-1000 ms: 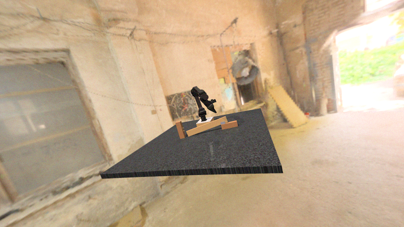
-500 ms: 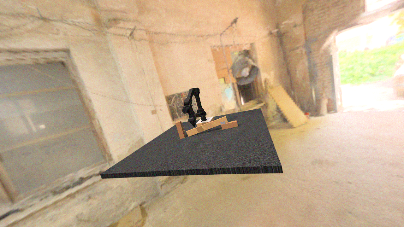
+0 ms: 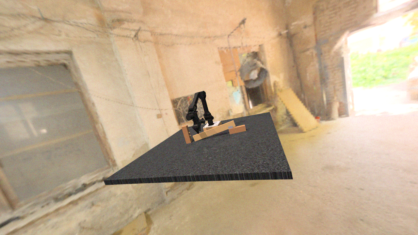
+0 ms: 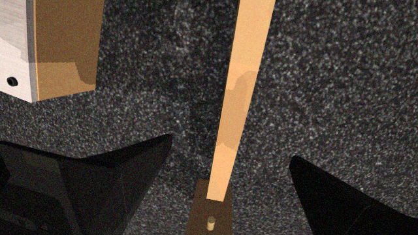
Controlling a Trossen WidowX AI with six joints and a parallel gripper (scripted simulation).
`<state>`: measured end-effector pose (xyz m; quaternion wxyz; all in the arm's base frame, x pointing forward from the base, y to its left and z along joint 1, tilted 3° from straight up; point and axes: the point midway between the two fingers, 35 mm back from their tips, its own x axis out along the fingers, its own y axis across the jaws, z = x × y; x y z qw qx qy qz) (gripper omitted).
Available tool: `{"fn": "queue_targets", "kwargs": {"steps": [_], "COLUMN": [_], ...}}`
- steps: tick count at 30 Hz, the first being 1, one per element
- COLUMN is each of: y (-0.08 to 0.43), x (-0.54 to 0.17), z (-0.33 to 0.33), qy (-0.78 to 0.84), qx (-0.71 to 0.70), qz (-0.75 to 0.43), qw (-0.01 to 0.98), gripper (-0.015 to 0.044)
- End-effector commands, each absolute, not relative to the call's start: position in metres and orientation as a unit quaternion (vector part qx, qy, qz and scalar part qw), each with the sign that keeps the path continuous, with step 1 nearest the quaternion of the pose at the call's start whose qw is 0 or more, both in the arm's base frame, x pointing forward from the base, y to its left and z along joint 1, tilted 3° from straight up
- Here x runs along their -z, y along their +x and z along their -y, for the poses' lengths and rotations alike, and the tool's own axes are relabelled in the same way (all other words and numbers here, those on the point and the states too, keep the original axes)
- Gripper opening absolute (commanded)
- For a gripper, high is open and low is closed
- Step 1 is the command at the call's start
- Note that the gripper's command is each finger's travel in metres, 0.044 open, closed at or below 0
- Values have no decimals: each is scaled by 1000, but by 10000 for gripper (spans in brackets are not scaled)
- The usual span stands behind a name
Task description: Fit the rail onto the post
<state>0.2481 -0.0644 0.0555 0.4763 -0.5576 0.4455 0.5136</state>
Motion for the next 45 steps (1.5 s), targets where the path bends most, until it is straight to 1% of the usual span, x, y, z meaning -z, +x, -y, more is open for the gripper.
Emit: {"fn": "queue_targets", "kwargs": {"steps": [1, 36, 45], "y": [249, 250, 250], "x": [-48, 5, 5], "z": [65, 65, 65], "qy": [-558, -558, -558], "qx": [-515, -516, -516], "qz": [-446, -446, -446], "qw": [473, 473, 473], "gripper": [440, 440, 204]}}
